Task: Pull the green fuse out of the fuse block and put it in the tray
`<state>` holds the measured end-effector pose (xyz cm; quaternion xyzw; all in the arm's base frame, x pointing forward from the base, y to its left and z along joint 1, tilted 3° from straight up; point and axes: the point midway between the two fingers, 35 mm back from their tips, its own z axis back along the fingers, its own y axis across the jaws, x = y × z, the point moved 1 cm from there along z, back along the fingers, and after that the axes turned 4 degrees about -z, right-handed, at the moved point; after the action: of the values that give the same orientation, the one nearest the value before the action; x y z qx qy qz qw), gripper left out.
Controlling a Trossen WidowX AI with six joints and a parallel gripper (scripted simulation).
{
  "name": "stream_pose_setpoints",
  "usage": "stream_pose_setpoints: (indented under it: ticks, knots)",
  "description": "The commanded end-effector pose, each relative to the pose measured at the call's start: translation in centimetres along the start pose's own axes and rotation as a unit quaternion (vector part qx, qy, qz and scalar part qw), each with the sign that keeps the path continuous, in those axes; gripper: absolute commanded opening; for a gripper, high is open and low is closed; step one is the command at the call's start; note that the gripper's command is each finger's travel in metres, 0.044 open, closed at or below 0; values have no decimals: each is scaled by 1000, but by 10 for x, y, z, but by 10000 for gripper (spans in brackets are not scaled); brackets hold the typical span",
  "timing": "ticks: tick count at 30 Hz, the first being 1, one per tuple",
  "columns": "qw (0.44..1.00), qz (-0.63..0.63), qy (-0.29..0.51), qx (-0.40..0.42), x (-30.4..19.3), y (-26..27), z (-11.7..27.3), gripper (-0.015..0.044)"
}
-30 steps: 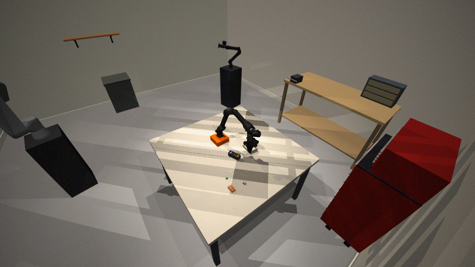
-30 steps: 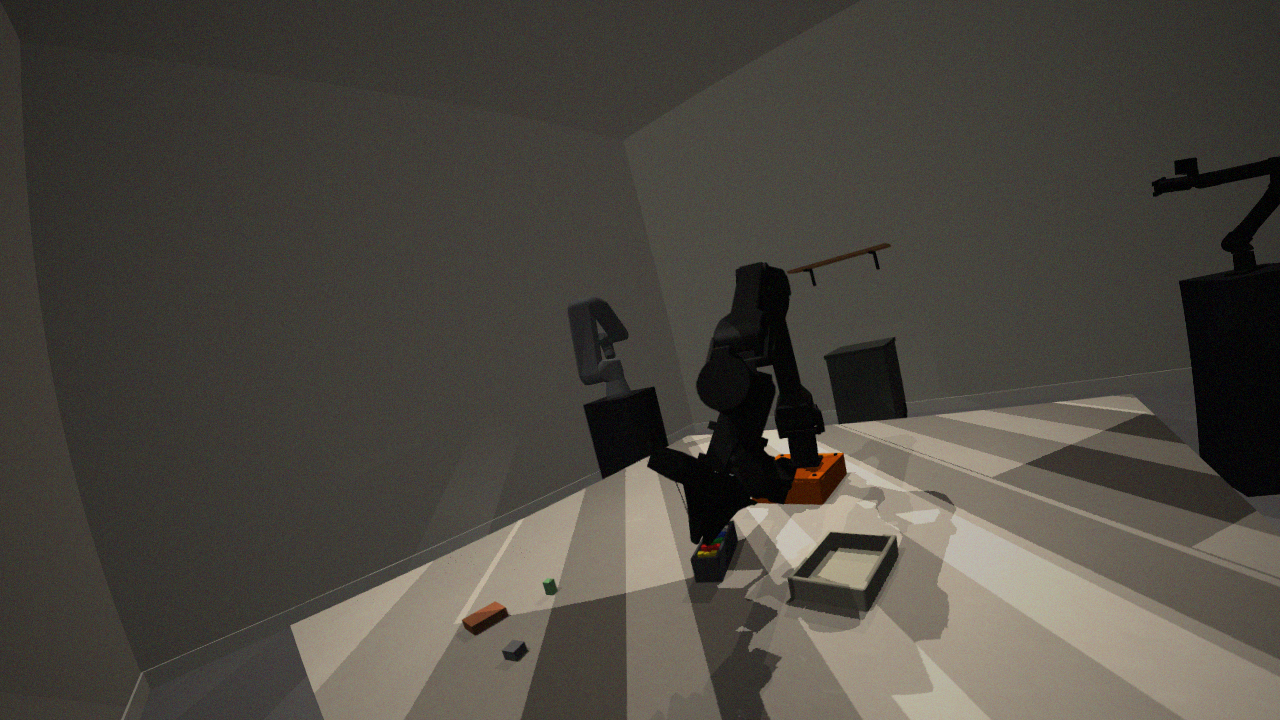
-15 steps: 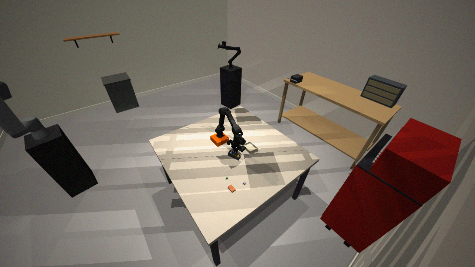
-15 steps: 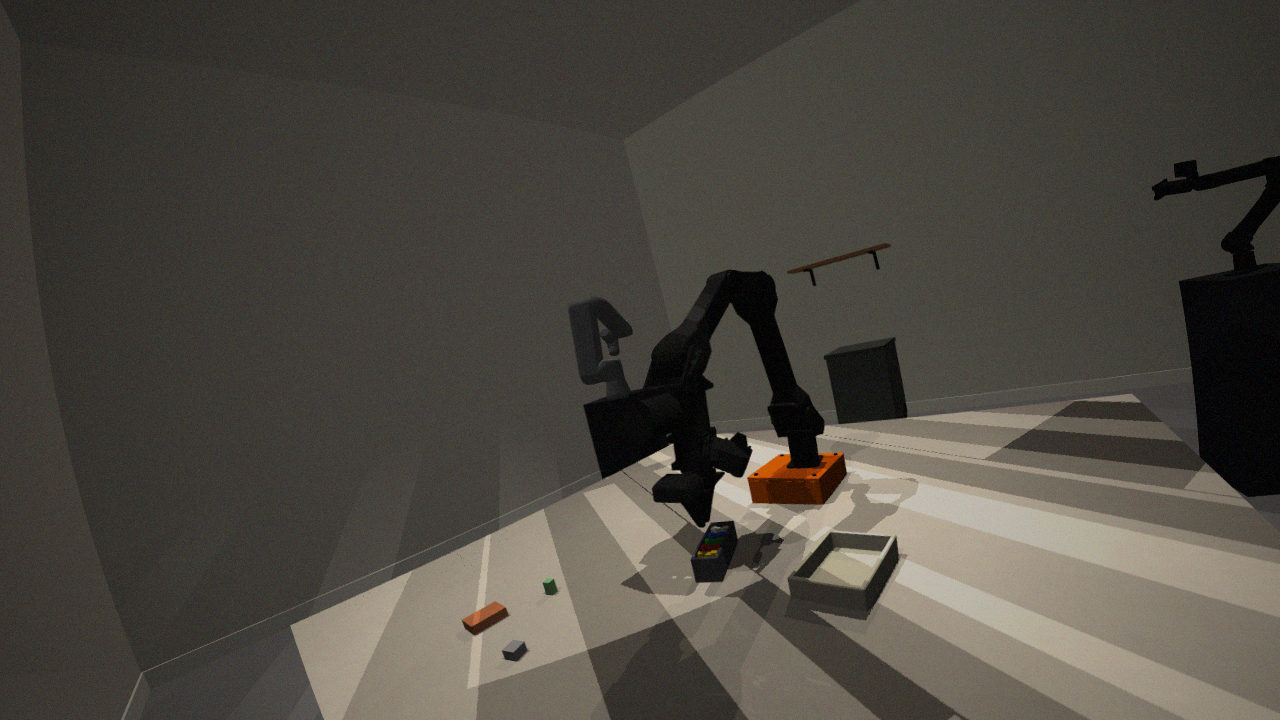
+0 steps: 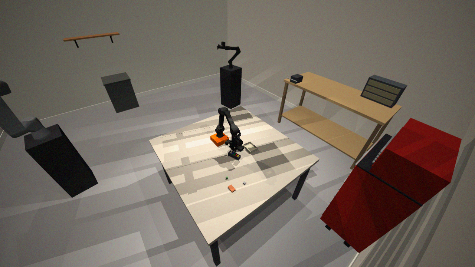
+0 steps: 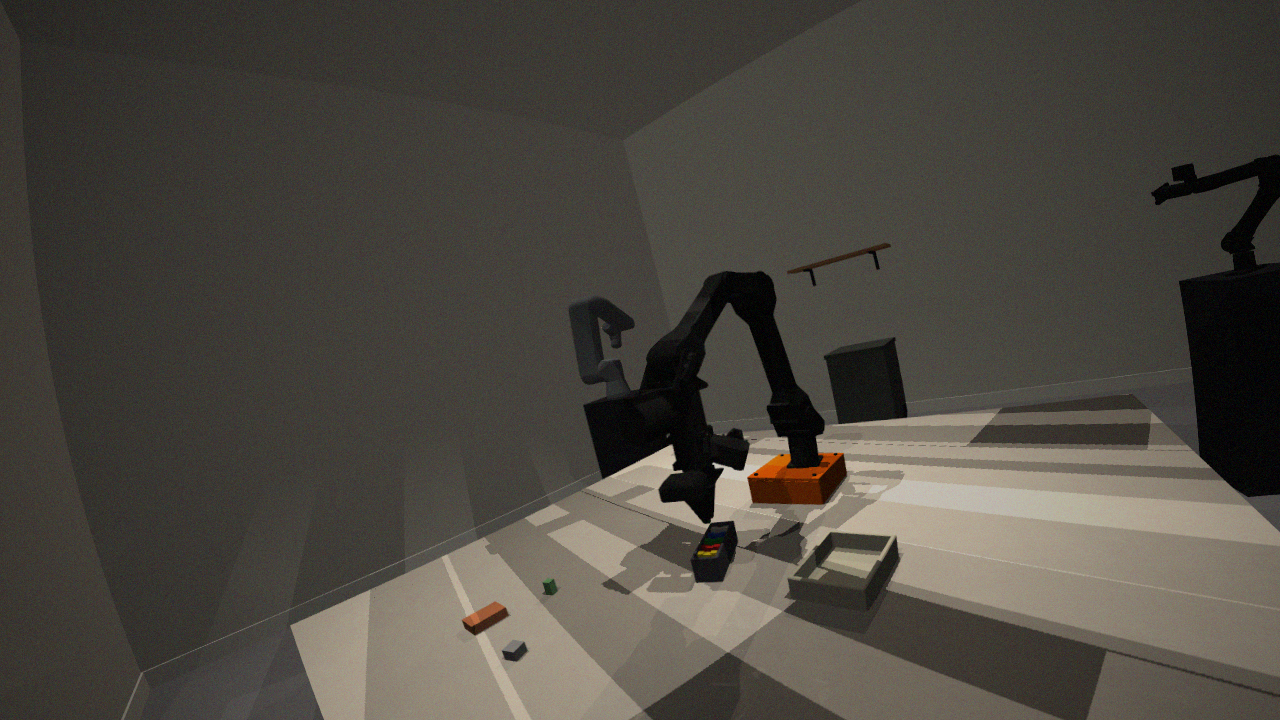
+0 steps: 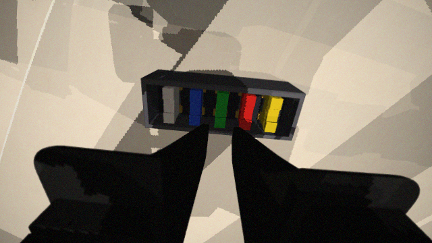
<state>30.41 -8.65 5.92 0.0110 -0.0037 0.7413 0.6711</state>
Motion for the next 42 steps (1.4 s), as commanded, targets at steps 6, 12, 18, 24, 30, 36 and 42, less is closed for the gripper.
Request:
stream_pose_setpoints:
  ticks: [6, 12, 18, 24, 30, 36, 42]
  knots:
    - [1000, 2, -3, 0, 1, 0, -9, 74]
    - [1000, 2, -3, 0, 1, 0, -15, 74]
    - [1000, 2, -3, 0, 1, 0, -21, 74]
    - [1000, 2, -3, 0, 1, 0, -27, 74]
    - [1000, 2, -3, 0, 1, 0, -28, 74]
    - [1000, 2, -3, 0, 1, 0, -28, 74]
    - [1000, 2, -3, 0, 1, 0, -30, 74]
